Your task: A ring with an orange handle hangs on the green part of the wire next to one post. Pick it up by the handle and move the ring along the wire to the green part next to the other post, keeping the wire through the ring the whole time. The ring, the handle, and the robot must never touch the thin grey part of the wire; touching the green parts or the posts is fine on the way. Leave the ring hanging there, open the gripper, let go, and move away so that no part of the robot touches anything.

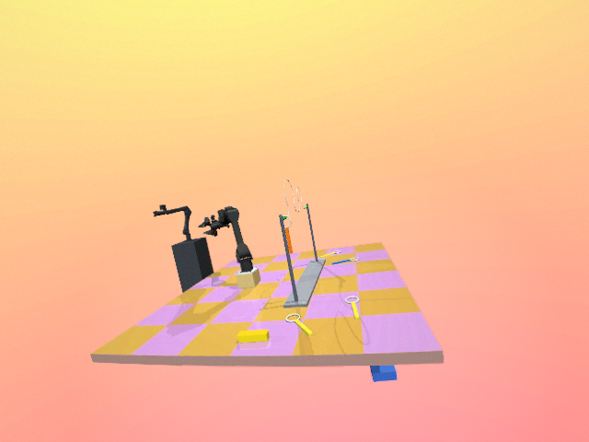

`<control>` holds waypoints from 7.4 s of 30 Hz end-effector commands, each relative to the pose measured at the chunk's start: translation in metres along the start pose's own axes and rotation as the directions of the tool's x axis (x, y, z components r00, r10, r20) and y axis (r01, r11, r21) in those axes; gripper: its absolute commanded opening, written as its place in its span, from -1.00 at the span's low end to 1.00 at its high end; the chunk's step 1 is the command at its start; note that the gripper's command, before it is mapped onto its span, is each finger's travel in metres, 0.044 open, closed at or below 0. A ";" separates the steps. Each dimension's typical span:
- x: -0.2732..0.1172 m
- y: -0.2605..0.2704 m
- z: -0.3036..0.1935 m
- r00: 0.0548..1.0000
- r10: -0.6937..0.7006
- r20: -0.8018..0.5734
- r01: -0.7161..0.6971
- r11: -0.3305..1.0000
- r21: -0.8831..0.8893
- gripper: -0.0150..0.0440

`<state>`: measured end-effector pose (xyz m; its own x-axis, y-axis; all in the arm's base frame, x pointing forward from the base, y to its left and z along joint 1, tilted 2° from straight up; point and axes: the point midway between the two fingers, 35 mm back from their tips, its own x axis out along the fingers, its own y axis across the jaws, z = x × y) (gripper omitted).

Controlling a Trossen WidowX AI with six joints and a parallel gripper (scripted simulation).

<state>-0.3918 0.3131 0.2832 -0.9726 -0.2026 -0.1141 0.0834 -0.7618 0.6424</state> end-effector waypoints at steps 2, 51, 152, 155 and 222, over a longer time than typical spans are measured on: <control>-0.002 0.000 0.003 1.000 -0.007 0.008 0.007 1.000 -0.004 0.69; -0.402 -0.097 -0.004 0.403 -0.778 0.482 0.909 0.400 -0.114 0.05; -0.446 0.374 -0.617 -0.945 0.171 -0.279 -0.288 -0.839 0.461 0.05; -0.454 0.382 -0.615 -0.945 0.174 -0.278 -0.294 -0.825 0.482 0.05; -0.570 0.434 -0.613 -0.943 0.194 -0.271 -0.322 -0.738 0.593 0.05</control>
<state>0.3301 -0.2774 0.1608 0.9927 -0.1181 0.0240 0.1178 0.9929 0.0141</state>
